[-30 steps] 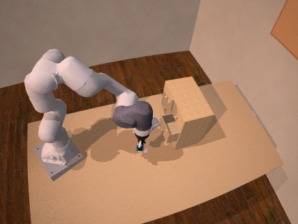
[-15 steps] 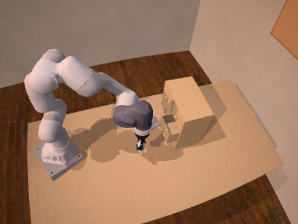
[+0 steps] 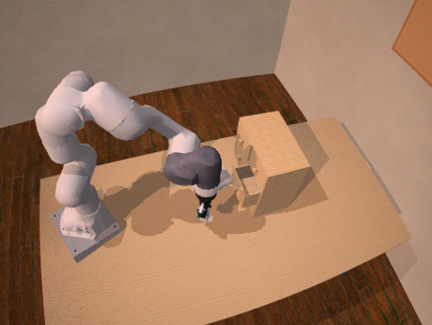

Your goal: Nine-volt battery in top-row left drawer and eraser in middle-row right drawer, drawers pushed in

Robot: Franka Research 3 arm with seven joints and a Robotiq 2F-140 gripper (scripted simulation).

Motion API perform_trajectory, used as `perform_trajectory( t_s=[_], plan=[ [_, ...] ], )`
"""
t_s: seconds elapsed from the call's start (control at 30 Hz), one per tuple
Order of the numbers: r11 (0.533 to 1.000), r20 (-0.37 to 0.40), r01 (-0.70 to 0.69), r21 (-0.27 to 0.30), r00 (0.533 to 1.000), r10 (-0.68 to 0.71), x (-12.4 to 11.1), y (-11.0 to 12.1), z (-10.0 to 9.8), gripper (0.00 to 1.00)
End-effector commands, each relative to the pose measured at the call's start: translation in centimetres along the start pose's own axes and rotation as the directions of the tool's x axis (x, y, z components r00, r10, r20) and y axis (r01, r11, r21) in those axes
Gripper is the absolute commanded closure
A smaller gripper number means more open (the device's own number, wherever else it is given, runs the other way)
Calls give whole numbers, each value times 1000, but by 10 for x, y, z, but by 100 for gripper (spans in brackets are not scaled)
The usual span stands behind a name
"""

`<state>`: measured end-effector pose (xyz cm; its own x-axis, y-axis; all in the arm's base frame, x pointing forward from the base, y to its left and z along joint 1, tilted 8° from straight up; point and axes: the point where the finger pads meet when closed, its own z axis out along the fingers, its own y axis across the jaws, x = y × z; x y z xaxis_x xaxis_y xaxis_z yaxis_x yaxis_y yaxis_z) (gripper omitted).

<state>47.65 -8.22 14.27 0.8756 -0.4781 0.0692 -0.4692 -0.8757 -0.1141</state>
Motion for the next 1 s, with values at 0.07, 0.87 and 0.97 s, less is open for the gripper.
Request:
perform_trajectory(
  t_s=[0.07, 0.87, 0.97],
  plan=[
    [994, 2, -106, 1, 994, 106, -2, -3, 0, 89],
    [979, 2, -204, 1, 979, 204, -3, -7, 0, 89],
    [979, 2, -204, 1, 979, 204, -3, -7, 0, 89]
  ],
)
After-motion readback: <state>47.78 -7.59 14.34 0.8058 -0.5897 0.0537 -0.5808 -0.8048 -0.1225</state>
